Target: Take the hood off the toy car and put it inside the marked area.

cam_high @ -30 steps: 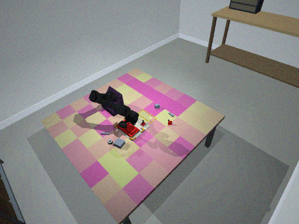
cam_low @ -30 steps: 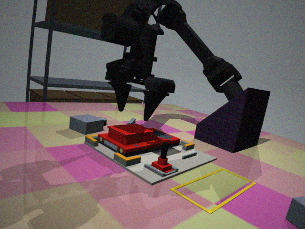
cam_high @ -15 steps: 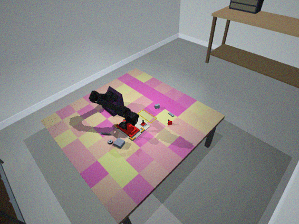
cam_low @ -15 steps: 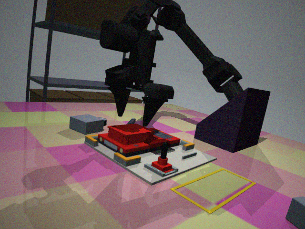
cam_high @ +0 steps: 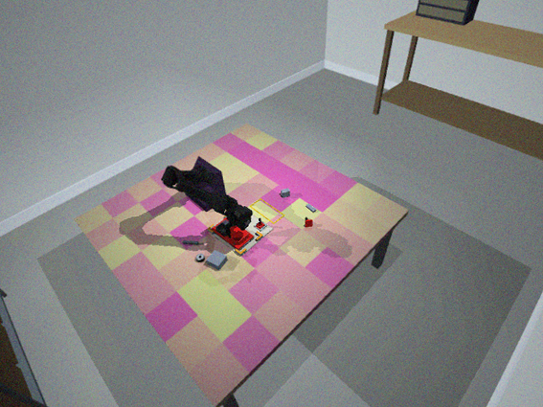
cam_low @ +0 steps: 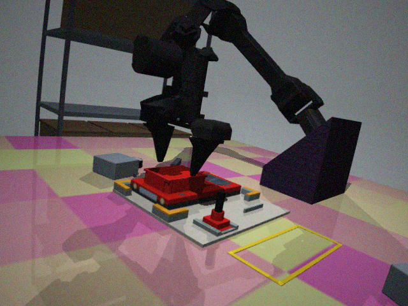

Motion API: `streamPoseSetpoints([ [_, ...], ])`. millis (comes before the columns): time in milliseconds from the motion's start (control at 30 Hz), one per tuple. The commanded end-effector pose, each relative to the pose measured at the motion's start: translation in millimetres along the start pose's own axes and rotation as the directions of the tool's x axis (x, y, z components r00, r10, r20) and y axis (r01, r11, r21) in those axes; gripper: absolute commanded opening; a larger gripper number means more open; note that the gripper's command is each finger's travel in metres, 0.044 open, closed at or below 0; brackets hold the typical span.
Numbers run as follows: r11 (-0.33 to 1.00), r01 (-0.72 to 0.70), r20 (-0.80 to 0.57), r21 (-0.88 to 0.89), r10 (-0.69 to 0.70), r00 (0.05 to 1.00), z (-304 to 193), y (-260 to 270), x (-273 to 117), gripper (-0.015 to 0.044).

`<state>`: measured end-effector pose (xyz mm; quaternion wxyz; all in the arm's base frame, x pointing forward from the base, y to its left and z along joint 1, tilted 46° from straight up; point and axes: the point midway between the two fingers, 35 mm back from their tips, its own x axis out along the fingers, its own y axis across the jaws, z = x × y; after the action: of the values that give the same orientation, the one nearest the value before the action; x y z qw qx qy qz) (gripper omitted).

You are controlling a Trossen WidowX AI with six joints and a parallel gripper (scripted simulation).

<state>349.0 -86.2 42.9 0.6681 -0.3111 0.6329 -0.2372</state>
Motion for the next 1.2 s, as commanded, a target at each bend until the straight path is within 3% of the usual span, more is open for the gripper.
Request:
streamPoseSetpoints([
  [0, 1.0, 0.004, -0.007, -0.011, -0.004, 1.0, -2, 1, 3, 0.044],
  [1167, 1.0, 0.004, -0.007, -0.011, -0.004, 1.0, -2, 1, 19, 0.044],
])
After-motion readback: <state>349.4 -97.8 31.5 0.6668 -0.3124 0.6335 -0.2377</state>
